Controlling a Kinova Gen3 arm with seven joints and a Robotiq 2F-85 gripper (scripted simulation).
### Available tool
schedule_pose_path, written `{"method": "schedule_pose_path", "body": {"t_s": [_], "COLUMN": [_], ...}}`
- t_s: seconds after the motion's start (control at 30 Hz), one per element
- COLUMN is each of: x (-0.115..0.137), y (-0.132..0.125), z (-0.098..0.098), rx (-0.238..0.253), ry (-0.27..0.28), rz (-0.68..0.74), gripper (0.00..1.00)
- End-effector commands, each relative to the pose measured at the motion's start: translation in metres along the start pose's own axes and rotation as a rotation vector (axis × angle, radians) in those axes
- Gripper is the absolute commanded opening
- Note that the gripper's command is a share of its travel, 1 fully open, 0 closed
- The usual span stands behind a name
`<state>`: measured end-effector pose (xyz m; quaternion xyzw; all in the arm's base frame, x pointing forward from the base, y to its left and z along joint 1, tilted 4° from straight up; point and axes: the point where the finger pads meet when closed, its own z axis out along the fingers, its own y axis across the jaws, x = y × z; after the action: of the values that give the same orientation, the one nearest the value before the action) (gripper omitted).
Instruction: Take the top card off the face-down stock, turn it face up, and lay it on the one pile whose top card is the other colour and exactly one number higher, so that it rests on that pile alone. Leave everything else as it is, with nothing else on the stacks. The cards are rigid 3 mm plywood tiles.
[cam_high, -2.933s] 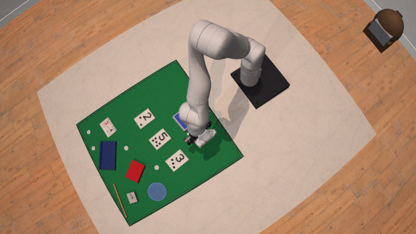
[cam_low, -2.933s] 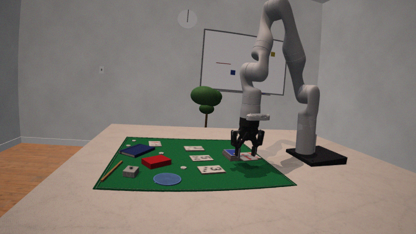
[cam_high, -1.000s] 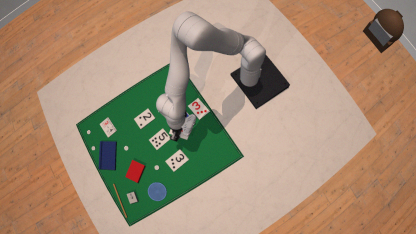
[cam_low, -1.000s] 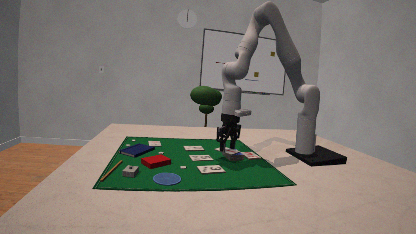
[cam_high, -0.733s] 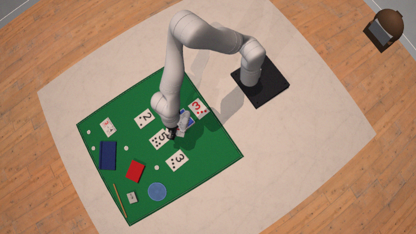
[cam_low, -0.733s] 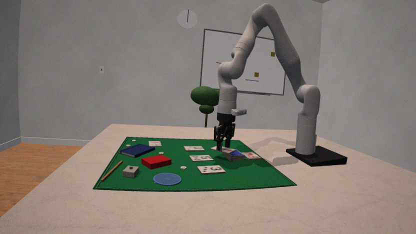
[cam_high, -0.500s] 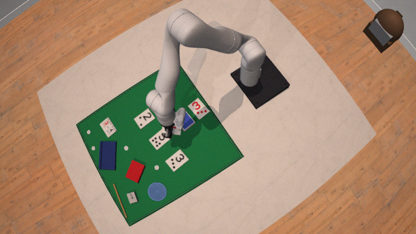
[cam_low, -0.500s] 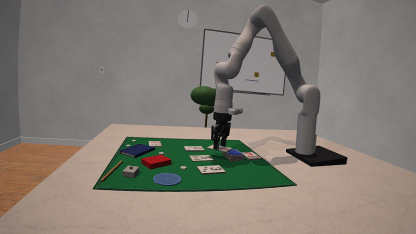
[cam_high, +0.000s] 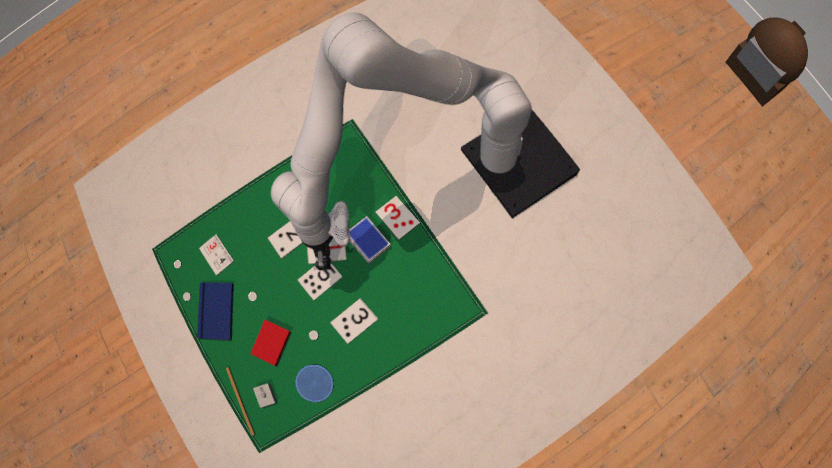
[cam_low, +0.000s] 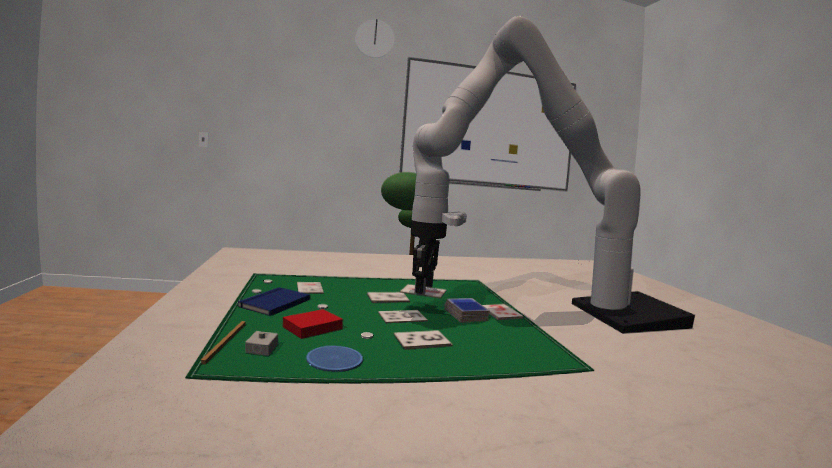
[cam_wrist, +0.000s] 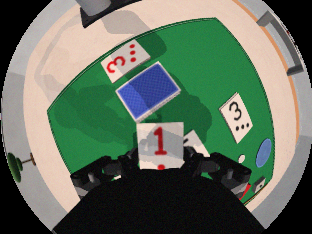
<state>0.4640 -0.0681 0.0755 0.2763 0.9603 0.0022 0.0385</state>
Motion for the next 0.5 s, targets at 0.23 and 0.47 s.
{"method": "schedule_pose_path", "body": {"t_s": [0.23,0.47], "x": [-0.024,-0.041], "y": [-0.015,-0.023], "z": [0.001,0.001], "rx": [-0.002,-0.002], "ry": [0.001,0.001], "rz": [-0.098,-0.198], "gripper": [0.72,0.72]}}
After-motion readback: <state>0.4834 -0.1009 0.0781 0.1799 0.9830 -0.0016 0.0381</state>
